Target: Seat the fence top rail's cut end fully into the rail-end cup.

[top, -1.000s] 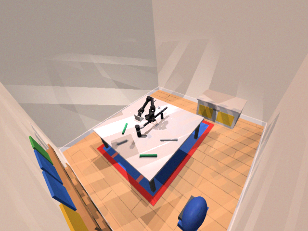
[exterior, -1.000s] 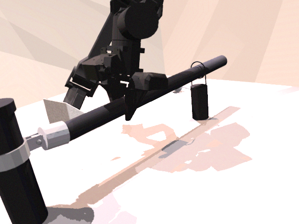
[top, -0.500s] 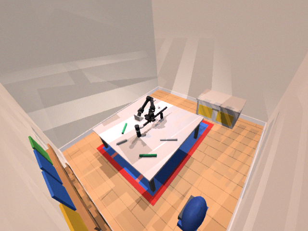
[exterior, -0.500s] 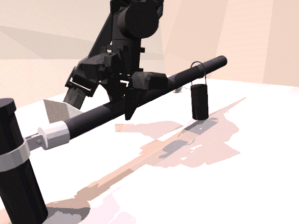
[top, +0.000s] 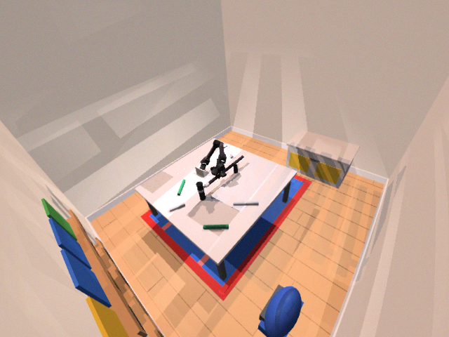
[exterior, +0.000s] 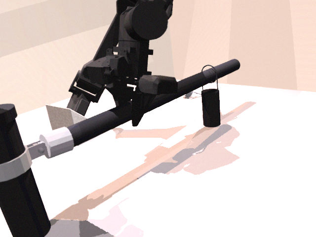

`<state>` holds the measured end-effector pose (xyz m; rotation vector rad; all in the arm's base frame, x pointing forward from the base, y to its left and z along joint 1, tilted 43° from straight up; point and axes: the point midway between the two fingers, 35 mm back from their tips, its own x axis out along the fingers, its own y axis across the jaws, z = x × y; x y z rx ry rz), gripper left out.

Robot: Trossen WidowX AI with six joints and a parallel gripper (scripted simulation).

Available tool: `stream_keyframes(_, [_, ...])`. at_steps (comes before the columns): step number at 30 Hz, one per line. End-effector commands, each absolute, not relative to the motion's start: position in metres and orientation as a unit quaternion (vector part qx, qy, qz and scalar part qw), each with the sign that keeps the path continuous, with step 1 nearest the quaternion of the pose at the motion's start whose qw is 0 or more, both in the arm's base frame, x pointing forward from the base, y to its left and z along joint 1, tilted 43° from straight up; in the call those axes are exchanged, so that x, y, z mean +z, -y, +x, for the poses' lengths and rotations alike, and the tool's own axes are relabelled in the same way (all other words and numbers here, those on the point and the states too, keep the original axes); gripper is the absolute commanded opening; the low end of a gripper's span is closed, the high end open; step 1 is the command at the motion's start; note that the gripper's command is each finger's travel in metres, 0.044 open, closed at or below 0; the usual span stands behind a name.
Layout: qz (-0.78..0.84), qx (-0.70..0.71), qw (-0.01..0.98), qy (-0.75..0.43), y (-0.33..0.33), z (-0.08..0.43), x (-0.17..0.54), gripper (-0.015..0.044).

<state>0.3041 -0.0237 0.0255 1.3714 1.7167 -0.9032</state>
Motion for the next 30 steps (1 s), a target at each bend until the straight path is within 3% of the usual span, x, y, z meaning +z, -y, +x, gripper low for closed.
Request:
stream_keyframes(1, [0.536, -0.353, 0.374, -0.670, 0.024, 0.304, 0.026, 0.0000])
stream_keyframes(30, [0.535, -0.353, 0.374, -0.670, 0.043, 0.307, 0.020, 0.0000])
